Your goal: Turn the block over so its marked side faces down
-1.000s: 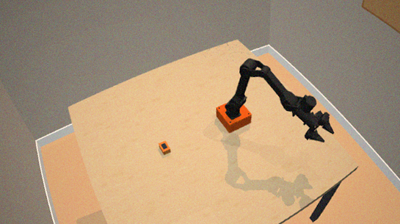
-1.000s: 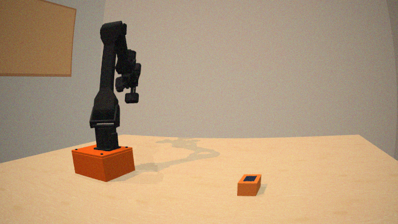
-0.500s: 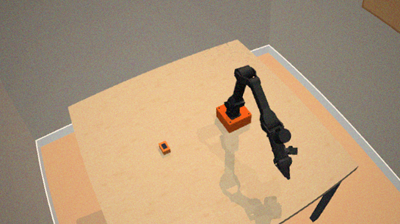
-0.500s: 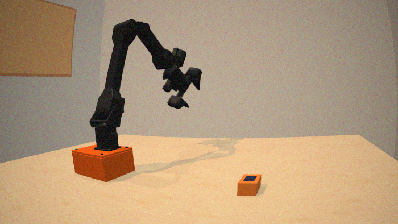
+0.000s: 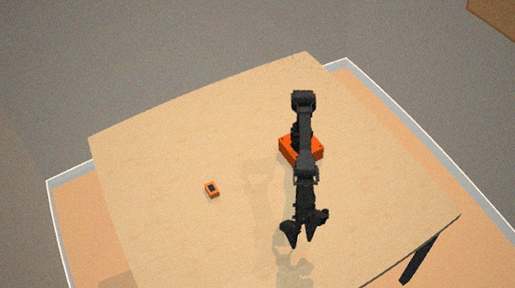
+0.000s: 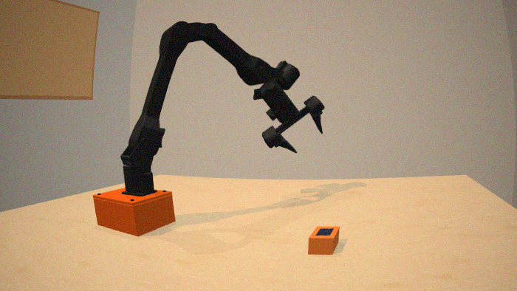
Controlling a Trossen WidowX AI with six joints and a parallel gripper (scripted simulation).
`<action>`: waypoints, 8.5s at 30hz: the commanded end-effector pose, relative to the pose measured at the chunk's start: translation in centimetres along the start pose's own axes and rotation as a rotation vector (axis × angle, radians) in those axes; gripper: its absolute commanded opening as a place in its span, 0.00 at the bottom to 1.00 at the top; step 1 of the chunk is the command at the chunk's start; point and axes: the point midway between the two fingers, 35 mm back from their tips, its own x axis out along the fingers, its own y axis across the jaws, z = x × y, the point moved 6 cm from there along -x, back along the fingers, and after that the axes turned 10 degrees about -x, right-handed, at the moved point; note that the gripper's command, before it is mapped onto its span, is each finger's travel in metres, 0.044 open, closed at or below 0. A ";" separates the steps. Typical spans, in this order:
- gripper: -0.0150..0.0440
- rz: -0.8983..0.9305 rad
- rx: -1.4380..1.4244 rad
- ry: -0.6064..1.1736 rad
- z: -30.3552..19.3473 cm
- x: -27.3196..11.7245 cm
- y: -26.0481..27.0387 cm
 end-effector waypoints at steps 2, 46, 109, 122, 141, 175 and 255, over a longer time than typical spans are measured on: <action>1.00 0.033 0.248 0.133 -6.7 -0.1 -1.9; 1.00 0.115 1.860 0.883 -42.7 -11.8 6.3; 0.25 0.078 1.855 0.864 -42.8 -11.5 6.7; 0.25 -0.115 1.817 0.764 -42.6 -11.2 7.9; 0.25 -0.384 1.737 0.614 -41.4 -11.5 9.8; 0.25 -0.775 1.575 0.374 -42.4 -8.2 13.8; 1.00 -0.966 1.466 0.244 -41.0 -8.7 15.5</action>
